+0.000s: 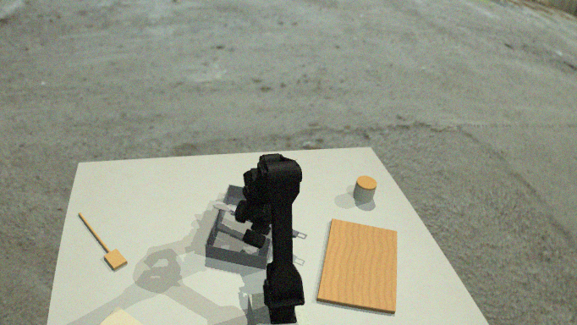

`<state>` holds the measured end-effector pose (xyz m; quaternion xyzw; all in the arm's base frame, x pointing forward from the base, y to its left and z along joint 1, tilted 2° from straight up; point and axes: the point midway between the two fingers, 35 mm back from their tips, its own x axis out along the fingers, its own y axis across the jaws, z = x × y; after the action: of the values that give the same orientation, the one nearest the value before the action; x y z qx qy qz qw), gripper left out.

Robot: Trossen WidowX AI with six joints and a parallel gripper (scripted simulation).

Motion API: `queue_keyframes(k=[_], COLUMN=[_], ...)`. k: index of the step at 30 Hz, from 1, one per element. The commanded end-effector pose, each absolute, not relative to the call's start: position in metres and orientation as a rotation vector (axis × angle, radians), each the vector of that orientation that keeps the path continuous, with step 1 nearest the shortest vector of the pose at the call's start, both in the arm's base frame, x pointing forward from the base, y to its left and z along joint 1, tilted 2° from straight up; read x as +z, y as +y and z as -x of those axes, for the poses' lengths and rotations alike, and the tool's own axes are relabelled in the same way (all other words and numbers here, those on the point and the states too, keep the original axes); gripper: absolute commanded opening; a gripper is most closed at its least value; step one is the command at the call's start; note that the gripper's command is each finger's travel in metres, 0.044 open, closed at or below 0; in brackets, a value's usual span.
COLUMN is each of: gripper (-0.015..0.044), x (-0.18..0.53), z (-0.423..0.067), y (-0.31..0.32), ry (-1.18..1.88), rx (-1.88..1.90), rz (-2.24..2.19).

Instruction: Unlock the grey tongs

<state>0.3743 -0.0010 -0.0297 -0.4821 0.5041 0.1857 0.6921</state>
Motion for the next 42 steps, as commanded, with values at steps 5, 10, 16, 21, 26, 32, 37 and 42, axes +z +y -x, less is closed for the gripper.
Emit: queue_keyframes(k=[5,10,16,21,26,32,37,42], gripper=[-0.015,-0.015,-0.015,-0.015,-0.015,-0.015,-0.015,-0.015], x=[0.04,0.043,0.043,0.041,0.039,0.038,0.037,0.037], z=[-0.378,-0.377,-0.377,-0.38,-0.382,-0.384,-0.385,-0.386], y=[-0.004,-0.004,-0.004,-0.004,-0.004,-0.005,-0.006,-0.007], ry=[1.104,1.104,1.105,1.131,1.169,1.208,1.236,1.258], rx=[0.411,0.411,0.414,0.468,0.553,0.657,0.744,0.832], rz=[1.077,1.077,1.077,1.081,1.081,1.073,1.06,1.041])
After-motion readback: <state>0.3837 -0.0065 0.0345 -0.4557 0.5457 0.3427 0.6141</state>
